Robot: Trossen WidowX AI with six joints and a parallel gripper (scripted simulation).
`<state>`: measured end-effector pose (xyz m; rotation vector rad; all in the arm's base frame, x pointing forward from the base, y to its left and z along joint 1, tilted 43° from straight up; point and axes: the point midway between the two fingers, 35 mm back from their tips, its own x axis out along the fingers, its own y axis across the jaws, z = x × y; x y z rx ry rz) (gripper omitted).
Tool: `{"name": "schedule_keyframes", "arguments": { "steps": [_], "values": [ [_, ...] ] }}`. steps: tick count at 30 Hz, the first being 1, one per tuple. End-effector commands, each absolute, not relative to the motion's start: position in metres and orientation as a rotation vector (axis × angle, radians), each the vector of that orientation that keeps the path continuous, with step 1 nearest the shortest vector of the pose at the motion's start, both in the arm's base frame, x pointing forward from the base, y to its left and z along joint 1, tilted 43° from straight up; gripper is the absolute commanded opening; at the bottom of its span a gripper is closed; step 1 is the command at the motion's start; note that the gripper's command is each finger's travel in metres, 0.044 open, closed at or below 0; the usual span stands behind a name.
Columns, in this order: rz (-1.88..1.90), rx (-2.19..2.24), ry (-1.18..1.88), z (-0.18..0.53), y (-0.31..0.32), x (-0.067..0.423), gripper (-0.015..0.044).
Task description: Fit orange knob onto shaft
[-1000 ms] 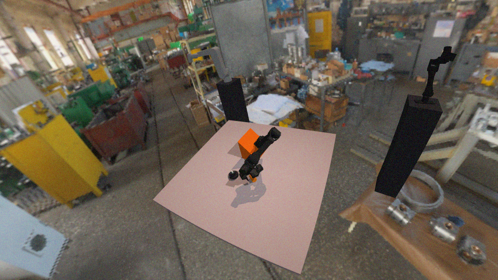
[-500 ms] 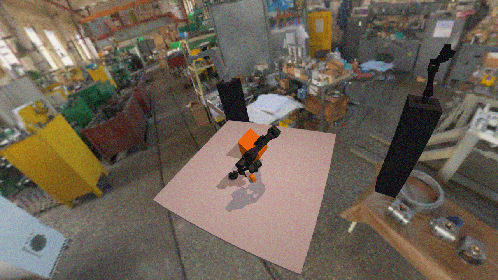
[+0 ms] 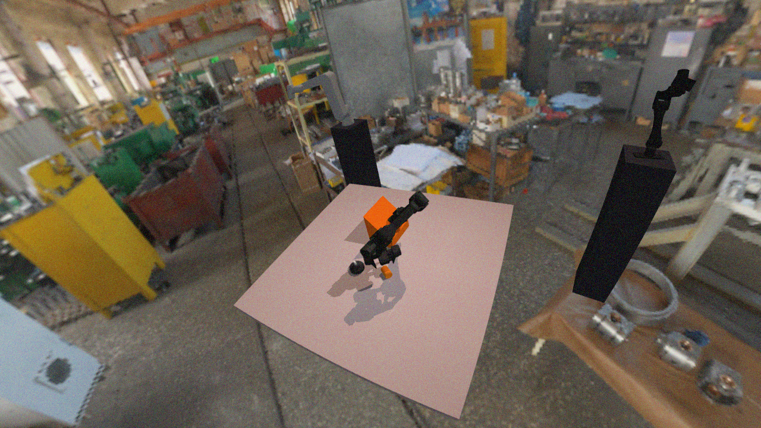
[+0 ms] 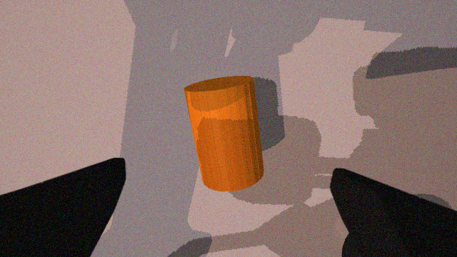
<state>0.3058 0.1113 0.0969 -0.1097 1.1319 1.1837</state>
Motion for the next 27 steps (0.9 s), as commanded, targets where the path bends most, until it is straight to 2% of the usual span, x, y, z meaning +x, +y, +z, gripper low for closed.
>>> {"name": "schedule_keyframes", "arguments": {
  "steps": [1,9,27],
  "values": [
    [0.907,0.177,1.397,0.0981,0.1128,0.3076,0.044],
    [0.263,0.689,1.732,0.1009,0.1147,0.3097,0.044],
    [-0.571,1.175,1.822,0.1051,0.1165,0.3115,0.044]
  ]
}}
